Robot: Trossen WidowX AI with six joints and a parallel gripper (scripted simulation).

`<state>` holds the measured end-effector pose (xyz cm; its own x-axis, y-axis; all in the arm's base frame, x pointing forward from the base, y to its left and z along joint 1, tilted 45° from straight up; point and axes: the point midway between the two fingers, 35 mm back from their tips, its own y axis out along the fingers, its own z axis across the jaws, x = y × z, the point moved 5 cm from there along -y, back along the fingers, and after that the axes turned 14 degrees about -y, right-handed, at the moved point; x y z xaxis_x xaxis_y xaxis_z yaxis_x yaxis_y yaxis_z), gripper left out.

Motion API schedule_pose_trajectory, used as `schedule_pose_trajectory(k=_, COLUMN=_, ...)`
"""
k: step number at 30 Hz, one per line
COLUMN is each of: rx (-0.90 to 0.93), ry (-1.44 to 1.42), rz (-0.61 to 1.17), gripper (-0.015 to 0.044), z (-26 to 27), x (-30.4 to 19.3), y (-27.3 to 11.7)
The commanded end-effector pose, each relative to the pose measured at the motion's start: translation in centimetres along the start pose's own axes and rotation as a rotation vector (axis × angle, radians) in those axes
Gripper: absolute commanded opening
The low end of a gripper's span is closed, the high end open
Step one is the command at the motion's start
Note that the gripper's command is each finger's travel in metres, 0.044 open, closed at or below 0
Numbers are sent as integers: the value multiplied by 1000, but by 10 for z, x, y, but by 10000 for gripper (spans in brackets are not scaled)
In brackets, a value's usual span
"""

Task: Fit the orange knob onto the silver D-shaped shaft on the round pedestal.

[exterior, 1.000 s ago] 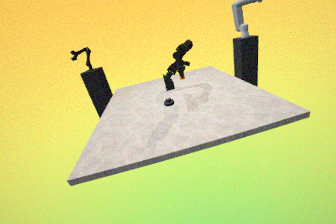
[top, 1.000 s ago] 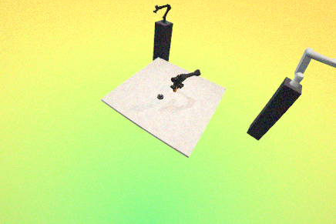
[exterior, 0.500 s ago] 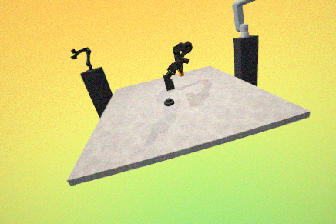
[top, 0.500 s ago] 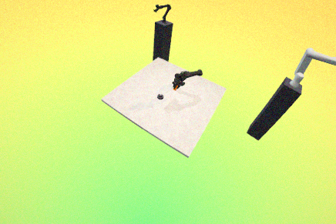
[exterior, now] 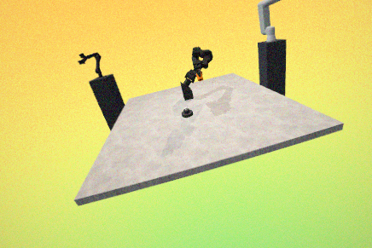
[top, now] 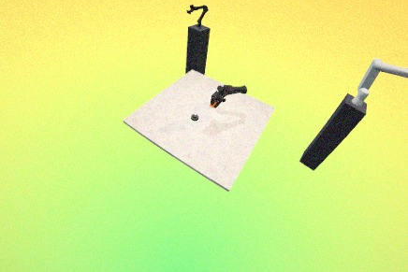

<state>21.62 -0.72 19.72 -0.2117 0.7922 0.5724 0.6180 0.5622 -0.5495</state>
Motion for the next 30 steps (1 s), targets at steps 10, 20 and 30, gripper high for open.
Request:
schedule_pose_trajectory(k=10, rx=-179, ry=-5, rz=36, gripper=0, z=1, x=1, y=-16)
schedule_pose_trajectory(k=20, rx=-246, ry=-5, rz=54, gripper=0, z=6, x=3, y=-14)
schedule_pose_trajectory(k=30, rx=-261, ry=0, rz=54, gripper=0, z=9, x=3, y=-13)
